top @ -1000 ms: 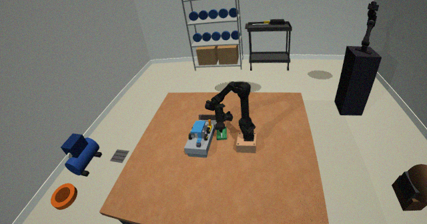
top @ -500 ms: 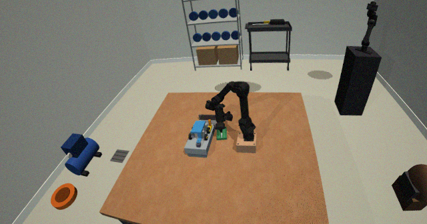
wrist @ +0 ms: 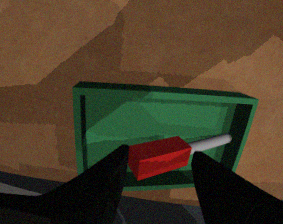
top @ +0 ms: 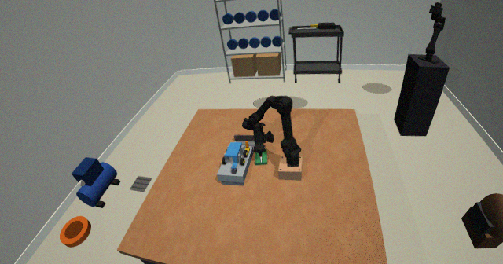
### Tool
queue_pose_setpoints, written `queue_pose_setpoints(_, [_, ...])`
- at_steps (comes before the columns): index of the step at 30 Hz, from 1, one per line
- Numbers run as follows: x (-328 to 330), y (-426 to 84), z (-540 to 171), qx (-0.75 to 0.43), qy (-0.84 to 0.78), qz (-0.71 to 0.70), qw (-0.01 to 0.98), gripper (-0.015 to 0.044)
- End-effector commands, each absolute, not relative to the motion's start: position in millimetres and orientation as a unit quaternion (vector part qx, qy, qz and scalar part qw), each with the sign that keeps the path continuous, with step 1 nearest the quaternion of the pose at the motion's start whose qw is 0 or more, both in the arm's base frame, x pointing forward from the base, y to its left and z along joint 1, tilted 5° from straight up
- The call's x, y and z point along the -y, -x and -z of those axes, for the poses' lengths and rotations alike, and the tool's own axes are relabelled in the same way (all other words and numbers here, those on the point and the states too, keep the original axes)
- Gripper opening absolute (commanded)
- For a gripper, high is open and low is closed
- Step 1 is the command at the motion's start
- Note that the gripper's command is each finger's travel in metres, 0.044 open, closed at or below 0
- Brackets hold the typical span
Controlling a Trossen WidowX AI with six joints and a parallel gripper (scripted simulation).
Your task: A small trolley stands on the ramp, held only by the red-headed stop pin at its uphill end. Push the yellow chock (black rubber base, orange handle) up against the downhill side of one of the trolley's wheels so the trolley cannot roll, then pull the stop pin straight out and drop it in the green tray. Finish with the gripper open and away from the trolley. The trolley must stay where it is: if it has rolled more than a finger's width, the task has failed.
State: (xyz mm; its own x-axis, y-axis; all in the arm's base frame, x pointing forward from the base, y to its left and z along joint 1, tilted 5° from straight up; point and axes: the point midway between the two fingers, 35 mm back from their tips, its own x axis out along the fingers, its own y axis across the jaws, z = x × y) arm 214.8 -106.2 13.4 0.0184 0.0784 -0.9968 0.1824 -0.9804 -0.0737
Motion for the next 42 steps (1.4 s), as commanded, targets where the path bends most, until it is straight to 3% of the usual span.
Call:
queue_pose_setpoints(1, [108,-215,-12,-0.093,-0.712,0.695,0.039,0.0190])
queue_pose_setpoints(8, [109,-216,-11,-0.093,-0.712,0.695,0.039,0.0190])
queue_pose_setpoints(14, [108,-215,-11,-0.092,-0.712,0.695,0.037,0.0340])
queue_pose_setpoints(25, [106,-213,-36,-0.093,-0.712,0.695,0.039,0.0340])
queue_pose_setpoints(29, [105,-213,-46,-0.093,-0.712,0.695,0.039,0.0440])
queue_pose_setpoints(42, [101,-212,-93,-0.093,-0.712,0.694,0.039,0.0440])
